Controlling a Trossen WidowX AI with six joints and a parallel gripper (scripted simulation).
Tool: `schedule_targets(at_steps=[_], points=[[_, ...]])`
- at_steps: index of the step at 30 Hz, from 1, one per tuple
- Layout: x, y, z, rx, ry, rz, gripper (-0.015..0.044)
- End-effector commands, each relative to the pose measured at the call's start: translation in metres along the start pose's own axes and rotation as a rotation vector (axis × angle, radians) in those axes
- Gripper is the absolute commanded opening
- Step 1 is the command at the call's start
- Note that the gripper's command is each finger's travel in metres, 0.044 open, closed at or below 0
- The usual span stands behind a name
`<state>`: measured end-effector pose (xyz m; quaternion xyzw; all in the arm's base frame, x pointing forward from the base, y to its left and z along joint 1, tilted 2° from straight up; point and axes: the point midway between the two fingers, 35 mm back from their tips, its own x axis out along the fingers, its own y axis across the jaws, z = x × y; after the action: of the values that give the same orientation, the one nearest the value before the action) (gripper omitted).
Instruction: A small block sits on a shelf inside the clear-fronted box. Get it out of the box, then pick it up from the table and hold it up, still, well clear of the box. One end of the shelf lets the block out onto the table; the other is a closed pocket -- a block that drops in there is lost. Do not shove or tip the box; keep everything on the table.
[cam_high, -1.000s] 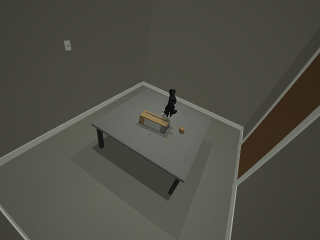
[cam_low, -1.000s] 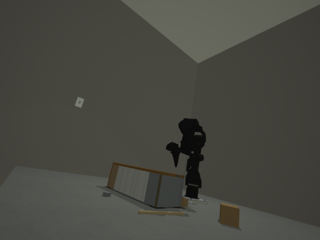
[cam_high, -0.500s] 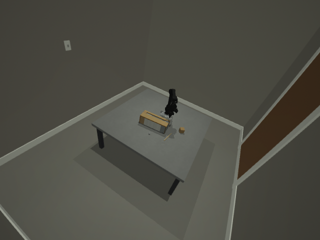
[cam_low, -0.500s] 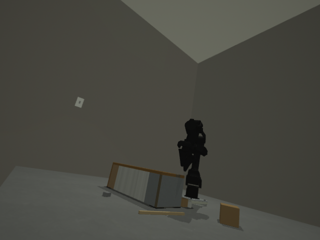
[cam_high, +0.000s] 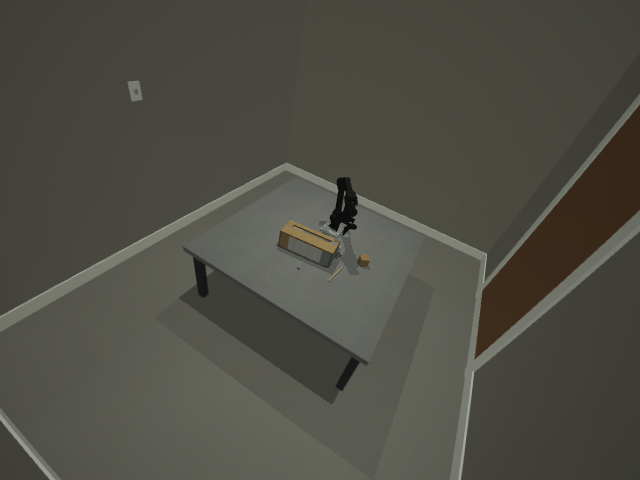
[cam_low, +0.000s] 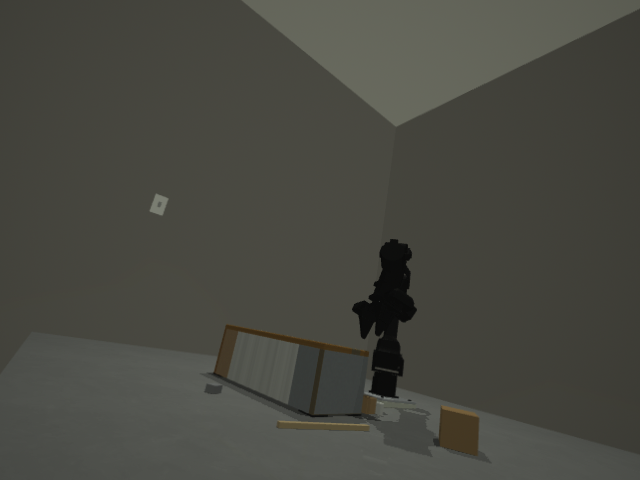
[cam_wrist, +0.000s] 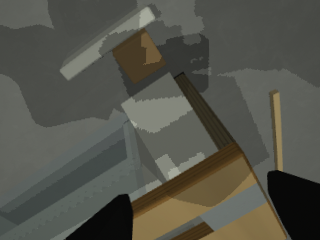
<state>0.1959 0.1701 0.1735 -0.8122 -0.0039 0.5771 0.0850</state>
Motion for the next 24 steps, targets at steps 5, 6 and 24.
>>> schedule_targets(at_steps=[5,6,24], points=[[-0.001,-0.001,0.004,-0.414,0.048,0.005,0.0285],[-0.001,-0.001,0.004,-0.414,0.048,0.005,0.0285],[0.085,0.014,0.039,-0.414,0.047,0.005,0.0285]])
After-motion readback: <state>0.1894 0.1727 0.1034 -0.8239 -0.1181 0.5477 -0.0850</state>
